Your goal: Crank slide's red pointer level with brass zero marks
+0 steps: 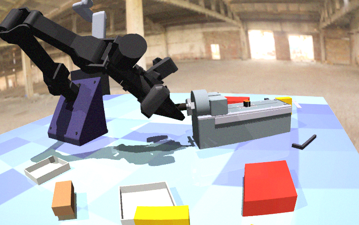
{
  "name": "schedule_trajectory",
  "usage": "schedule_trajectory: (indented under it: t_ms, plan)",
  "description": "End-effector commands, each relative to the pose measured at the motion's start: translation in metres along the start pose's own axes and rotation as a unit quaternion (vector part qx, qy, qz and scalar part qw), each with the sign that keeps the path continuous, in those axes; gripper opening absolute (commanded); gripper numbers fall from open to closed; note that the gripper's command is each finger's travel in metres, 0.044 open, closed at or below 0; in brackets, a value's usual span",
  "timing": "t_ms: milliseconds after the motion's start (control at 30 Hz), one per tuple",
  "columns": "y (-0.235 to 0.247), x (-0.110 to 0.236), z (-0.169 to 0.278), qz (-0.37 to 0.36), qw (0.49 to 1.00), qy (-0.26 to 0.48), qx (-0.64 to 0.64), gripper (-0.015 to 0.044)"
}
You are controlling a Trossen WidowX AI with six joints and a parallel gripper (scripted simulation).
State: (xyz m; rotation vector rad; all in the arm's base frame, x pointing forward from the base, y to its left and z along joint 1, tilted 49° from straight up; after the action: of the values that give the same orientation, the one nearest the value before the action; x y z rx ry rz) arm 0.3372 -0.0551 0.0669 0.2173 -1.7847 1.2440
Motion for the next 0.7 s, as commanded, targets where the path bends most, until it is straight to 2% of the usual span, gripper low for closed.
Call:
schedule_trajectory:
  t_ms: [0,667]
  plan:
    - [0.0007,0.0033,-0.0031,0.000,1.000,-0.002,0.001,0.0000]
    - [0.0020,0.0055,-0.0056,0.000,1.000,-0.002,0.001,0.0000]
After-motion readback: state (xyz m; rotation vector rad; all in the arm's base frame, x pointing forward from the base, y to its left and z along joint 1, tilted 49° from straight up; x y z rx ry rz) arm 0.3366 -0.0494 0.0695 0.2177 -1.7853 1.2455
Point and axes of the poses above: the point midway between the two fingers, 35 mm back from their tips, its own x axis back along the fingers, its own y axis across the jaws, z = x × y, the point moved 9 cm from there along x, back along the fingers, and after that the axes turned 9 degrees about x, right-handed, at the moved point
